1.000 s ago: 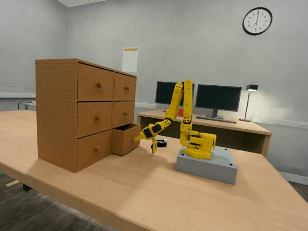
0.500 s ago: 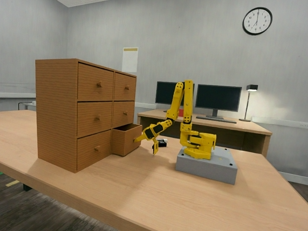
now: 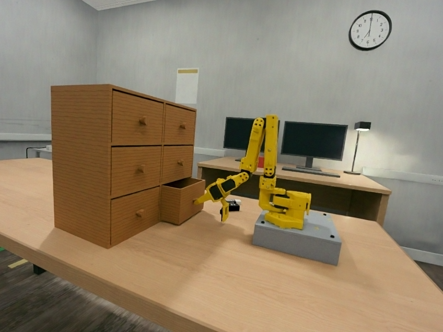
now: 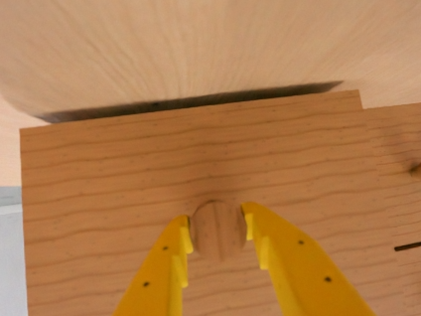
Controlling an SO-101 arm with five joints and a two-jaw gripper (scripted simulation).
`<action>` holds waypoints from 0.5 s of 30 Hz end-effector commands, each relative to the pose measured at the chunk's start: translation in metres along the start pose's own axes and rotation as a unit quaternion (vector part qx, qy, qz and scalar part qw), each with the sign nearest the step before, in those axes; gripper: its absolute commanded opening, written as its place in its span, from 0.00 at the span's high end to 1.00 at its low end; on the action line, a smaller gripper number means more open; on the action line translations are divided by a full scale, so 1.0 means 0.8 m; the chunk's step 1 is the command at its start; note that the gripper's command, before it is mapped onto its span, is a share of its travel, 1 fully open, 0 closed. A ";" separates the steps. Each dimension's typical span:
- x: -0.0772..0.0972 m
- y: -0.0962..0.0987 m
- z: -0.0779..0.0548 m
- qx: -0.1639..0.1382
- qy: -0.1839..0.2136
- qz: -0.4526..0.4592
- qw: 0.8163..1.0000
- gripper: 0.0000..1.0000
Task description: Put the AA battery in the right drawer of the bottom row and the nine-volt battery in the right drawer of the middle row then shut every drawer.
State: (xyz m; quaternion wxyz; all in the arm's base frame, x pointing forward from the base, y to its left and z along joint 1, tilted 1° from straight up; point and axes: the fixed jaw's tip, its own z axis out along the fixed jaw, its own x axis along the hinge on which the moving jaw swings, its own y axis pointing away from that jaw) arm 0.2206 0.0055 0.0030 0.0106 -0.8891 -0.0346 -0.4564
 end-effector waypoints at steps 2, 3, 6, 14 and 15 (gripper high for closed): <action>-0.002 -0.001 -0.006 0.002 0.003 0.002 1.000 1.00; -0.002 -0.001 -0.006 0.002 0.003 0.002 1.000 1.00; -0.004 -0.001 -0.008 0.002 0.003 0.002 1.000 1.00; -0.006 -0.002 -0.011 0.002 0.003 0.001 1.000 1.00; -0.006 -0.002 -0.011 0.002 0.003 0.001 1.000 1.00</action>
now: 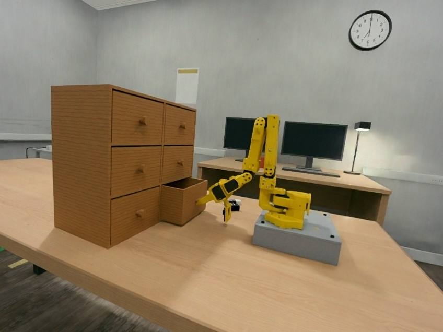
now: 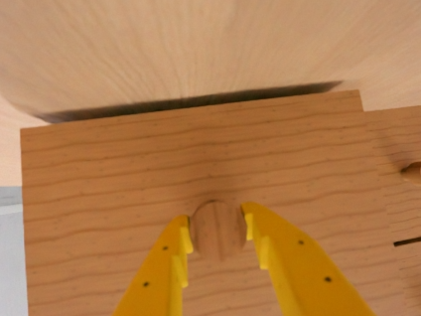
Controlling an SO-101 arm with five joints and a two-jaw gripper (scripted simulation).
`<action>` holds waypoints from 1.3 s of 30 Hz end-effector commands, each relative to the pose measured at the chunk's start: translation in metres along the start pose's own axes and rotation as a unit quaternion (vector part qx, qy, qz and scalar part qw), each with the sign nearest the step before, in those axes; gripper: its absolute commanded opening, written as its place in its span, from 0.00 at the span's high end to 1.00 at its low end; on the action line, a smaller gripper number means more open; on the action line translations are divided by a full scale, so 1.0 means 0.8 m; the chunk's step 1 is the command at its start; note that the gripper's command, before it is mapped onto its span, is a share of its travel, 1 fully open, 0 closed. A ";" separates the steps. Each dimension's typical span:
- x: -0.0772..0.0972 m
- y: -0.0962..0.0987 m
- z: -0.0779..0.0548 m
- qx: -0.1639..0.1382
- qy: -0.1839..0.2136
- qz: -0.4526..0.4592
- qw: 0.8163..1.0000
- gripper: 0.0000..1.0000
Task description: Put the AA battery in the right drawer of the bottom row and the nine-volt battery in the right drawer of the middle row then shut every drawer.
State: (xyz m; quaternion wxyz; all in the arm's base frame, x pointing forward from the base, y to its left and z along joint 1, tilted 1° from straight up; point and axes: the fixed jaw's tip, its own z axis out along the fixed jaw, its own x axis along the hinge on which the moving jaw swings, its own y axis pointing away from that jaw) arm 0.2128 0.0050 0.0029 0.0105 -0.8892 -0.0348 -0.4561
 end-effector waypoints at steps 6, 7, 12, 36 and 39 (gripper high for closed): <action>0.000 -0.001 -0.003 0.002 0.003 0.002 1.000 1.00; 0.000 -0.001 -0.003 0.002 0.003 0.002 1.000 1.00; 0.000 -0.001 -0.003 0.002 0.003 0.002 1.000 1.00; -0.005 -0.002 -0.009 0.003 0.003 0.001 1.000 1.00; -0.005 -0.002 -0.009 0.003 0.003 0.001 1.000 1.00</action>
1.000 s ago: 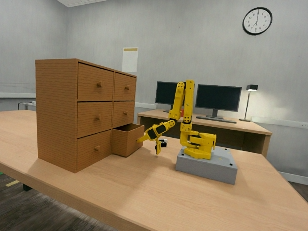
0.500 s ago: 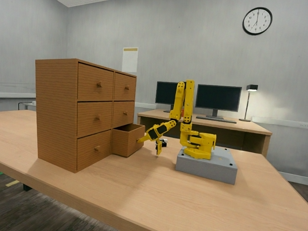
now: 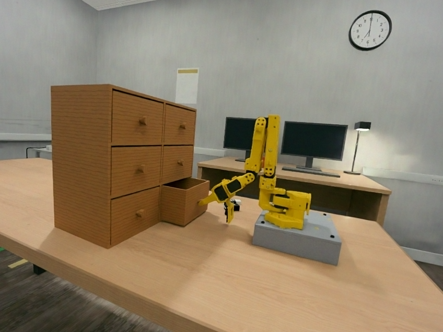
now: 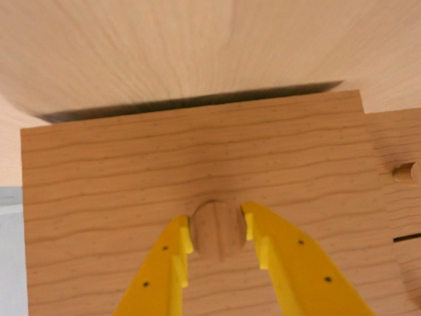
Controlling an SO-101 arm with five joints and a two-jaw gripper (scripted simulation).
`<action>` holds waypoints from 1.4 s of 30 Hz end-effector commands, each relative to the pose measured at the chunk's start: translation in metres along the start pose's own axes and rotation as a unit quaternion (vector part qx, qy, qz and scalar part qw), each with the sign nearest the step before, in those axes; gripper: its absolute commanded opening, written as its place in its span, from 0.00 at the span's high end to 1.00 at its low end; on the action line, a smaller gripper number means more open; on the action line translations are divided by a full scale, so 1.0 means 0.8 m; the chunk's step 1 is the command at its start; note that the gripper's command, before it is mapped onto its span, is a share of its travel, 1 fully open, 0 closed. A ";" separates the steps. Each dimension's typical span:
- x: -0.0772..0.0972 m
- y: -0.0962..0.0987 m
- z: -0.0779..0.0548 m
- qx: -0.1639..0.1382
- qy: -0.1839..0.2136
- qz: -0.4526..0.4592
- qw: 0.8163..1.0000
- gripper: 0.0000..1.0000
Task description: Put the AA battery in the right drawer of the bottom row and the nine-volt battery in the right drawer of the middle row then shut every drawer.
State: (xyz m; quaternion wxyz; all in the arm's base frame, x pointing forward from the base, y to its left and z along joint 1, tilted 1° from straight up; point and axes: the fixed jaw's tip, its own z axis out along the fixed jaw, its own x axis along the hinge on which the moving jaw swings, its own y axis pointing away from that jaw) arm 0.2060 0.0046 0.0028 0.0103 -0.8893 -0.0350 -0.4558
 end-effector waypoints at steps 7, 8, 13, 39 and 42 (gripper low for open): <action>0.000 -0.002 -0.003 0.003 0.004 0.001 1.000 1.00; 0.001 -0.002 -0.003 0.003 0.004 0.001 1.000 0.99; 0.000 -0.002 -0.003 0.003 0.004 0.001 1.000 0.95; 0.000 -0.002 -0.003 0.003 0.004 0.001 1.000 0.79; 0.000 -0.002 -0.003 0.003 -0.001 0.002 1.000 0.79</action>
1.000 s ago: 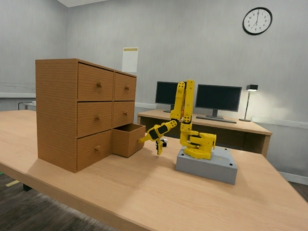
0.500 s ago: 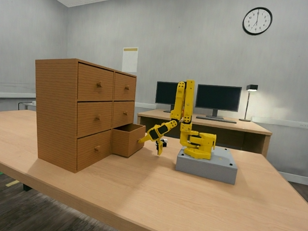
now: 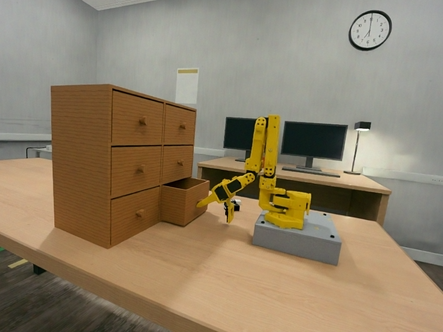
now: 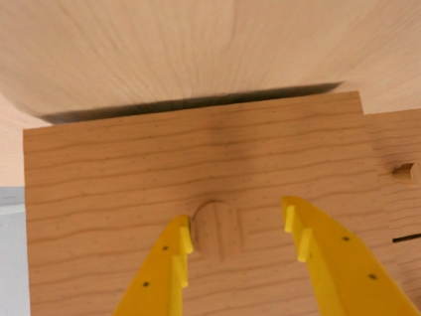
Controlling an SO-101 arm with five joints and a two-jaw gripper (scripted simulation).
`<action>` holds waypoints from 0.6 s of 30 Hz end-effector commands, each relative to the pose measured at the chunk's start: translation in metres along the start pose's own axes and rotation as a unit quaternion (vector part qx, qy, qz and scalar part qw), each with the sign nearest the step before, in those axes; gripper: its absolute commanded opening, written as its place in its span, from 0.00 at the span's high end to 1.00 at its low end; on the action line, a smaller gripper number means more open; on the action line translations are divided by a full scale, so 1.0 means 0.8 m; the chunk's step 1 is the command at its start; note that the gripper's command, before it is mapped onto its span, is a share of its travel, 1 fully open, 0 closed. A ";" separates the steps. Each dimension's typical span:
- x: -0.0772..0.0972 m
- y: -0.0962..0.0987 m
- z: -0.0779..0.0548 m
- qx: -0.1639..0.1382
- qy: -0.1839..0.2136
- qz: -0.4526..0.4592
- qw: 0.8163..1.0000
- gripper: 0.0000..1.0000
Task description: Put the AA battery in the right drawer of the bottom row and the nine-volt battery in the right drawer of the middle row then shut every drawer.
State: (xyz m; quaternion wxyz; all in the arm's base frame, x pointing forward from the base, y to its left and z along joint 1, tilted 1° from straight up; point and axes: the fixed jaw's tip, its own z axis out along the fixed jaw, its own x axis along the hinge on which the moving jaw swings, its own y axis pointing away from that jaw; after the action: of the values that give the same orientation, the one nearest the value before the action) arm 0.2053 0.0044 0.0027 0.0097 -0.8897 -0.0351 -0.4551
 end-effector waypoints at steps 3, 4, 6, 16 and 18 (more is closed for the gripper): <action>-0.001 -0.003 -0.004 0.004 -0.015 0.005 1.000 0.79; -0.001 -0.003 -0.005 0.005 -0.020 0.005 1.000 0.79; -0.002 -0.003 -0.007 0.005 -0.029 0.007 1.000 0.79; -0.007 -0.004 -0.015 0.006 -0.068 0.013 0.998 0.79; -0.001 -0.001 -0.009 0.002 -0.033 0.008 0.999 0.79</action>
State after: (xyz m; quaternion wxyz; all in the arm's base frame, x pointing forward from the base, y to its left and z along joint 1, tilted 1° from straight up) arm 0.1986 0.0042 0.0056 0.0125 -0.9049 -0.0290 -0.4244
